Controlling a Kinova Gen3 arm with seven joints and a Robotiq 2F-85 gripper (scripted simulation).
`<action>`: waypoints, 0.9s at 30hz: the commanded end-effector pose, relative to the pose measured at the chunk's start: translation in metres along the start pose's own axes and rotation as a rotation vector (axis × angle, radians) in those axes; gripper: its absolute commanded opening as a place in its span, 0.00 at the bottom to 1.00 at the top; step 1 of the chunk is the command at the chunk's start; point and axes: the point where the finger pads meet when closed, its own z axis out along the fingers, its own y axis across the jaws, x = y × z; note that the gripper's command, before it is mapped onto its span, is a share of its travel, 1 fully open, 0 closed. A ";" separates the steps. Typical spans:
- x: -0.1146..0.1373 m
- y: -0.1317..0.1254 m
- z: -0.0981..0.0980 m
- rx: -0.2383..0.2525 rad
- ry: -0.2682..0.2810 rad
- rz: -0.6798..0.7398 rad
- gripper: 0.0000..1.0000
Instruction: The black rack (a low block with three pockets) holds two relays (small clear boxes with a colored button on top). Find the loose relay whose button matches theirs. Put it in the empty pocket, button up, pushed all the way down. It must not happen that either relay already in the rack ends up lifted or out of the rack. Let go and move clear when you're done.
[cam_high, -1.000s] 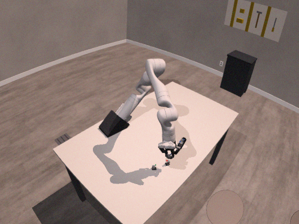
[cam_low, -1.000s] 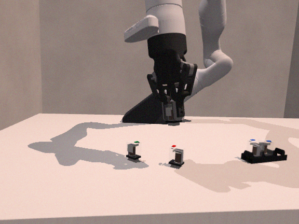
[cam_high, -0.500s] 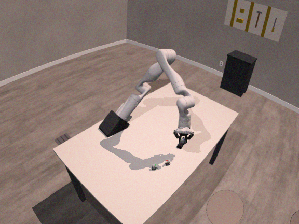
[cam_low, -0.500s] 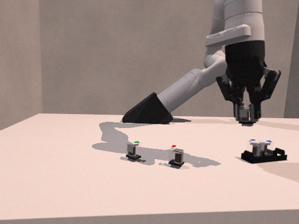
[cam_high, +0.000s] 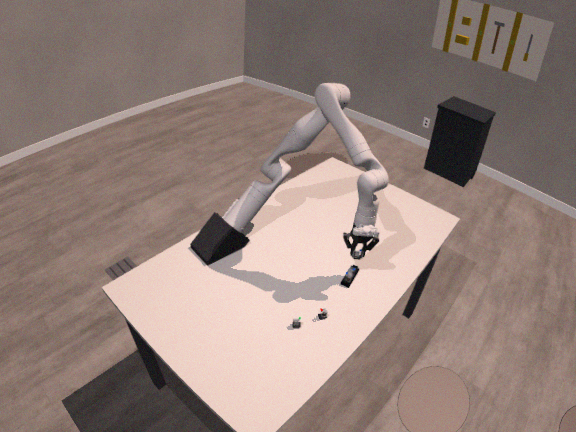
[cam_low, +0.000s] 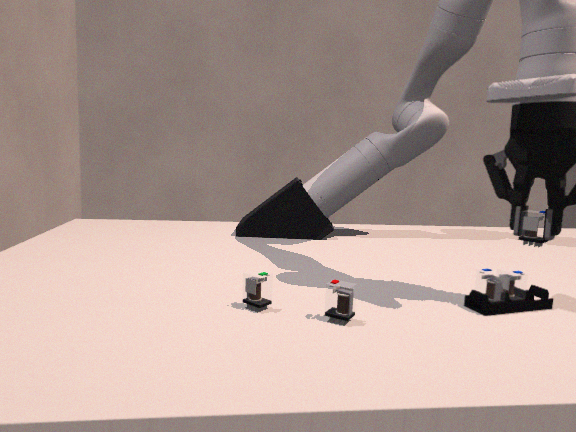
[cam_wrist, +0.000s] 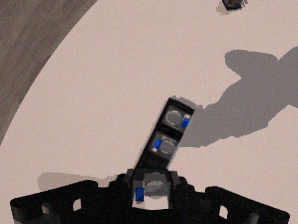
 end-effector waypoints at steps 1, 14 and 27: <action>-0.005 -0.001 -0.003 -0.007 0.017 -0.011 0.00; -0.007 -0.001 -0.002 -0.010 0.019 -0.014 0.00; -0.007 0.000 -0.002 -0.007 0.020 0.240 0.00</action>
